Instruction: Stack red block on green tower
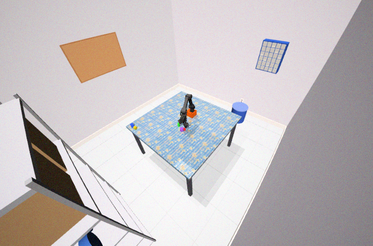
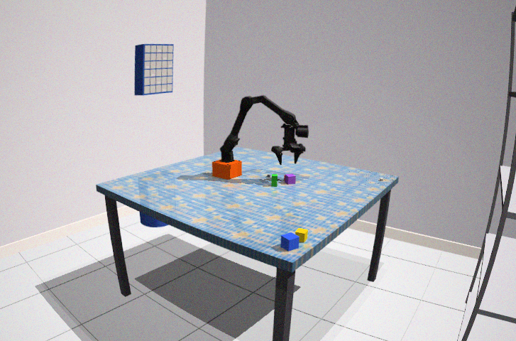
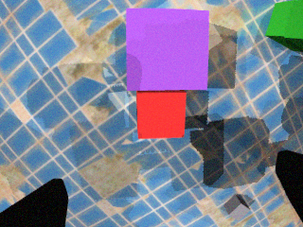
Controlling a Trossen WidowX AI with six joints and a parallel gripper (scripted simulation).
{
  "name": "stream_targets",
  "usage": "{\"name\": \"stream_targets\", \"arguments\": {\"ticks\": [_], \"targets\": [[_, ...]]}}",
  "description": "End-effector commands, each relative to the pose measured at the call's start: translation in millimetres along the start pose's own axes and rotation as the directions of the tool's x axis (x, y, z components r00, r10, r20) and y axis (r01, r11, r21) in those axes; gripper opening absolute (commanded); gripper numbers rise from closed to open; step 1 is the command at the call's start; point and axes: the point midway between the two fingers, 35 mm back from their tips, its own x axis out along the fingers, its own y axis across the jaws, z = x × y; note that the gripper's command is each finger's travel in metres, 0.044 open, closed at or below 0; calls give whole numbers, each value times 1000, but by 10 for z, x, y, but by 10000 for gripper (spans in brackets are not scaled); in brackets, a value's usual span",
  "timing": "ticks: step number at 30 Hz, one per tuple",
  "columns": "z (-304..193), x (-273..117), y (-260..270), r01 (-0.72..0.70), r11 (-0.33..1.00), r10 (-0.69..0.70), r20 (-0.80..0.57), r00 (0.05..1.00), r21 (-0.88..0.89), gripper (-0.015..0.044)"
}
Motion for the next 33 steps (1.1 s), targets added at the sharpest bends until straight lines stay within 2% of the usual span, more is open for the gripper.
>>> {"name": "stream_targets", "arguments": {"ticks": [1, 9, 16, 33], "targets": [[66, 45, 6, -19, 995, 20, -14, 1000, 98, 440], [62, 50, -11, -19, 995, 20, -14, 1000, 98, 440], [35, 475, -15, -18, 995, 20, -15, 1000, 98, 440], [46, 642, -20, -18, 995, 20, -15, 1000, 98, 440]]}}
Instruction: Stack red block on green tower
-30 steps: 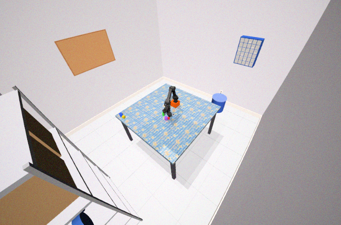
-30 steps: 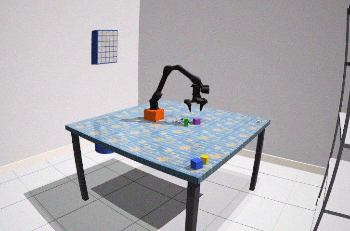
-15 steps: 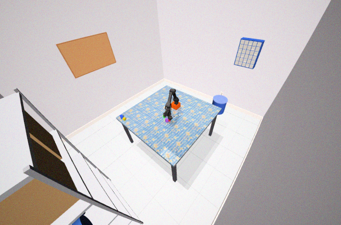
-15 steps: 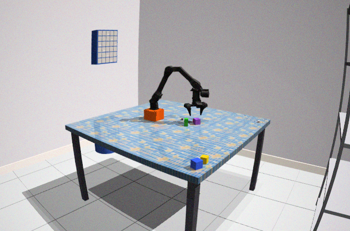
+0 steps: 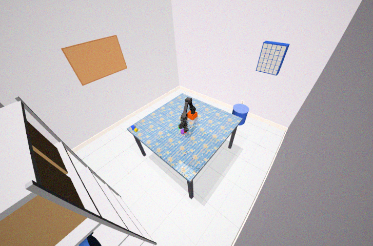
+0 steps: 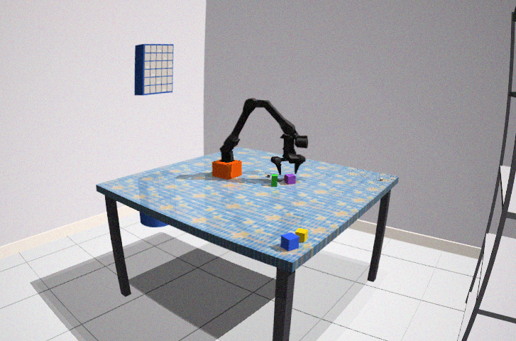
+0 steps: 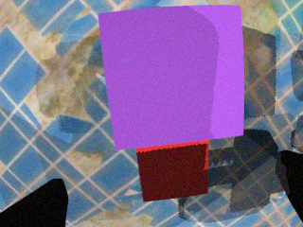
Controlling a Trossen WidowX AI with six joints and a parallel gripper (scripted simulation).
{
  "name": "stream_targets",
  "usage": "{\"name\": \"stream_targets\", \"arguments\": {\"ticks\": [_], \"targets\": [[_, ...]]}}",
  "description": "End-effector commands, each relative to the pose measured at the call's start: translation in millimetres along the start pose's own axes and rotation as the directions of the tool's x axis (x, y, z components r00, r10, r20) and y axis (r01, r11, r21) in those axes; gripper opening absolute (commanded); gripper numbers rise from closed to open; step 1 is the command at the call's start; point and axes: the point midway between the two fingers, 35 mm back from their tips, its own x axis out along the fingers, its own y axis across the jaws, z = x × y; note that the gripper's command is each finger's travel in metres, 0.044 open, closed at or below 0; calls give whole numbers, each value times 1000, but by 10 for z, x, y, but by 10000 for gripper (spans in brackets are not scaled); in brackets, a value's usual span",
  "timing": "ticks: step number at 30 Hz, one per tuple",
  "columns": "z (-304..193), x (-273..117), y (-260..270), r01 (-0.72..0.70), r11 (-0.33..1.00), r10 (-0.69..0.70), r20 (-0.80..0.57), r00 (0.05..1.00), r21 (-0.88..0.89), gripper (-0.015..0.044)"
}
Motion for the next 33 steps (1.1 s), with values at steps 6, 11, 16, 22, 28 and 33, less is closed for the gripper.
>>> {"name": "stream_targets", "arguments": {"ticks": [6, 11, 16, 22, 28, 33], "targets": [[-8, 167, -2, -1, 1000, 1, -5, 1000, 4, 440], [-9, 248, -5, -1, 1000, 1, -5, 1000, 4, 440], [-11, 304, -8, 0, 1000, 1, -5, 1000, 4, 440], [-11, 304, -8, 0, 1000, 1, -5, 1000, 4, 440], [-11, 304, -8, 0, 1000, 1, -5, 1000, 4, 440], [-12, 300, -6, 4, 1000, -4, -2, 1000, 1, 361]]}}
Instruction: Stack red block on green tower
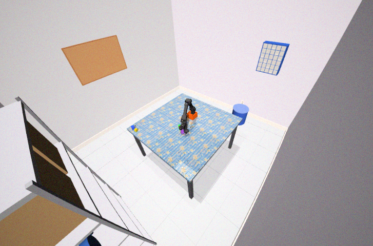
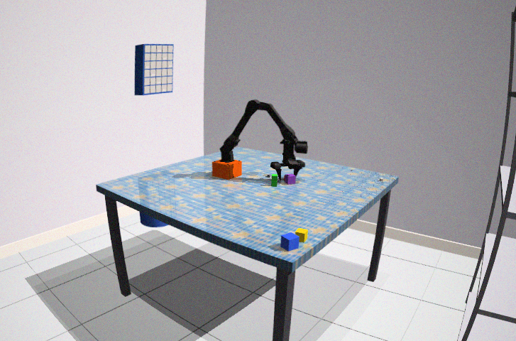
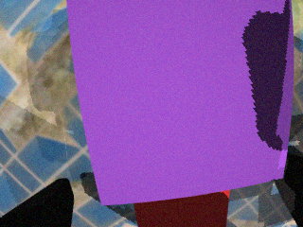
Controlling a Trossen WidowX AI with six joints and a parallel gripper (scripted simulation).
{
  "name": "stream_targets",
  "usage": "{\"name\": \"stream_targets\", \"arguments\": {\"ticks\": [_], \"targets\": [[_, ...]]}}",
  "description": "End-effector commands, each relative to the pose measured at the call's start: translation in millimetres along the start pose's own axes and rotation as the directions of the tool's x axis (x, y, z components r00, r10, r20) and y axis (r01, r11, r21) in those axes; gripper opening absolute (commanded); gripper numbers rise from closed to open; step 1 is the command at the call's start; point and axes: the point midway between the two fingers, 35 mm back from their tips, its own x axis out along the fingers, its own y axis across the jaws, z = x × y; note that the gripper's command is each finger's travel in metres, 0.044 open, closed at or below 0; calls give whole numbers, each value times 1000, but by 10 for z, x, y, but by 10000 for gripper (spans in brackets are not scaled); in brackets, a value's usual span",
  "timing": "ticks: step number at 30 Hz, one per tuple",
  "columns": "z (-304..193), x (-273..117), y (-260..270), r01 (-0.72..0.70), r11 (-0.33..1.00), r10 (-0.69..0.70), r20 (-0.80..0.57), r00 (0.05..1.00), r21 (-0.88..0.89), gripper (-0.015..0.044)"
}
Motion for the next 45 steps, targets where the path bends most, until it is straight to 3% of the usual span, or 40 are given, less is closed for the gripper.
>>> {"name": "stream_targets", "arguments": {"ticks": [1, 10, 17, 19, 45], "targets": [[-2, -1, 7, 0, 1000, 0, 0, 1000, 1, 335], [-2, -1, 7, 0, 1000, 0, 0, 1000, 1, 99], [-2, -1, 7, 0, 1000, 0, 0, 1000, 1, 52], [-1, -35, 8, -1, 1000, 1, 0, 1000, 1, 0], [6, -1189, 5, -5, 1000, 5, -3, 1000, 3, 0]]}}
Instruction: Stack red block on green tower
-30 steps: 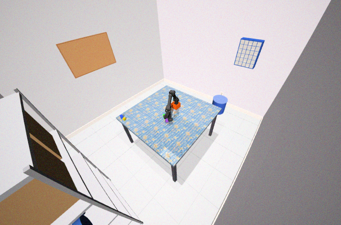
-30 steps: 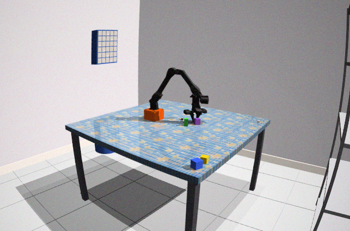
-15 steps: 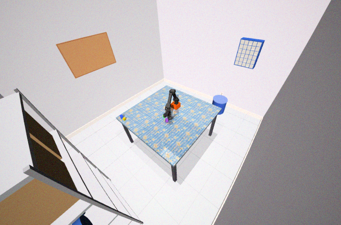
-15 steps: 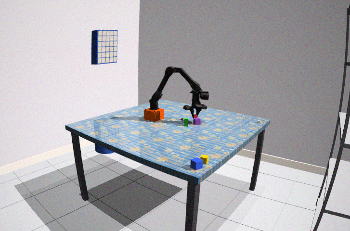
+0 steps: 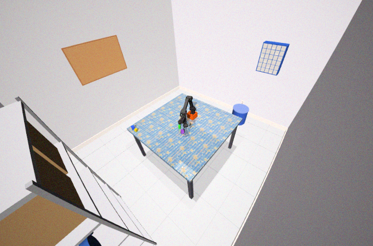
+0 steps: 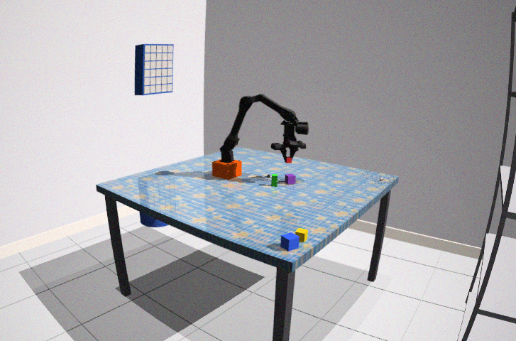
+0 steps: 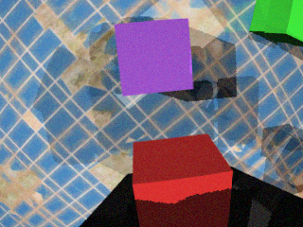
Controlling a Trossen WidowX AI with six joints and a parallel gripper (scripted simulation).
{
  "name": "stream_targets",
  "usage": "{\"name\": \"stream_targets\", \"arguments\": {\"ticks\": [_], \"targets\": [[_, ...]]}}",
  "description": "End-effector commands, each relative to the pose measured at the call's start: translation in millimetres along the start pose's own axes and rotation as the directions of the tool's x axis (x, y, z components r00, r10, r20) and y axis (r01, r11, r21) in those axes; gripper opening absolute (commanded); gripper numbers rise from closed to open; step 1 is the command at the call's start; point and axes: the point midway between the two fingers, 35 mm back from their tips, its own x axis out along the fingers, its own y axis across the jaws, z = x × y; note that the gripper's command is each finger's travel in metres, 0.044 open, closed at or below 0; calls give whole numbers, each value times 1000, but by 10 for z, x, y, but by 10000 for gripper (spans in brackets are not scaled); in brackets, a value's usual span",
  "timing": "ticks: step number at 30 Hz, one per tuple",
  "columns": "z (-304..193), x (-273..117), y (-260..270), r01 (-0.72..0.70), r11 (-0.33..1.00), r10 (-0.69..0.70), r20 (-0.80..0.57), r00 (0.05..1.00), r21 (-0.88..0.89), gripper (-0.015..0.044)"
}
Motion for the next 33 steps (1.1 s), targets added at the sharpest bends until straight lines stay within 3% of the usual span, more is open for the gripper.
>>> {"name": "stream_targets", "arguments": {"ticks": [1, 10, 33], "targets": [[-5, -148, 4, -7, 1000, 7, -1, 1000, 3, 0], [29, -149, -29, -7, 1000, 7, -1, 1000, 3, 0], [629, -142, -1028, 3, 1000, -3, 6, 1000, 3, 0]]}}
